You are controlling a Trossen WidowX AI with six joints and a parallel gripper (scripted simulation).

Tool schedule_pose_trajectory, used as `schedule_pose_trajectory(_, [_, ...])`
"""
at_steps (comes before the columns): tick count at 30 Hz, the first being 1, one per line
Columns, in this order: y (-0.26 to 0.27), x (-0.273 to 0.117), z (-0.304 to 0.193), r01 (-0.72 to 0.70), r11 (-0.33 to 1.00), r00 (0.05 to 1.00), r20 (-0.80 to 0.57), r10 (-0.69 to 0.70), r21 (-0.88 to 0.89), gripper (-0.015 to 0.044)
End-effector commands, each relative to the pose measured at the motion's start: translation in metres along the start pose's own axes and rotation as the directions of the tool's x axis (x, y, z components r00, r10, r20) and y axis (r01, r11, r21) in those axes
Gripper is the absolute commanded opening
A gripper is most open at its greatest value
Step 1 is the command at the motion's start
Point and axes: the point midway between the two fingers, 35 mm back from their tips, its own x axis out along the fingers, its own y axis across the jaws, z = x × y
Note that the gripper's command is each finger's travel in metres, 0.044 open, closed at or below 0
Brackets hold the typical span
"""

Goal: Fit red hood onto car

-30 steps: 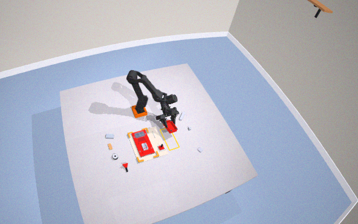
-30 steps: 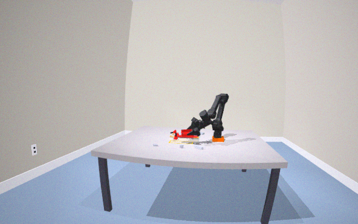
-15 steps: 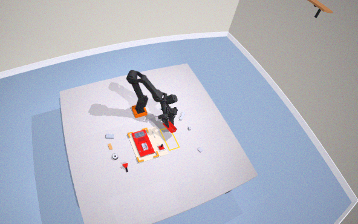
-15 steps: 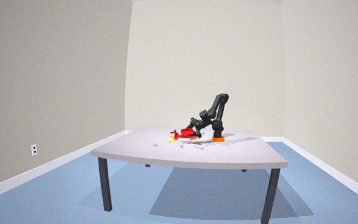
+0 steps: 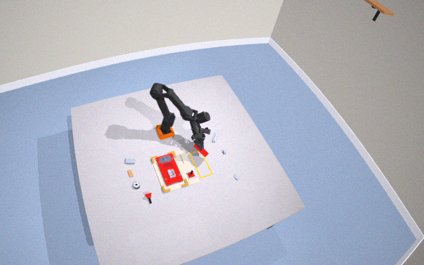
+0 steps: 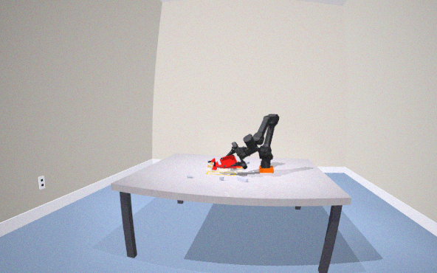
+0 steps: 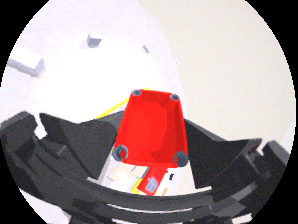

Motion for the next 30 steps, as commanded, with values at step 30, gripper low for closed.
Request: schedule_pose_trajectory(30, [0.0058,0.0015,-0.0031,-0.002,0.663,1.0,-0.001,0.002,-0.749,0.0])
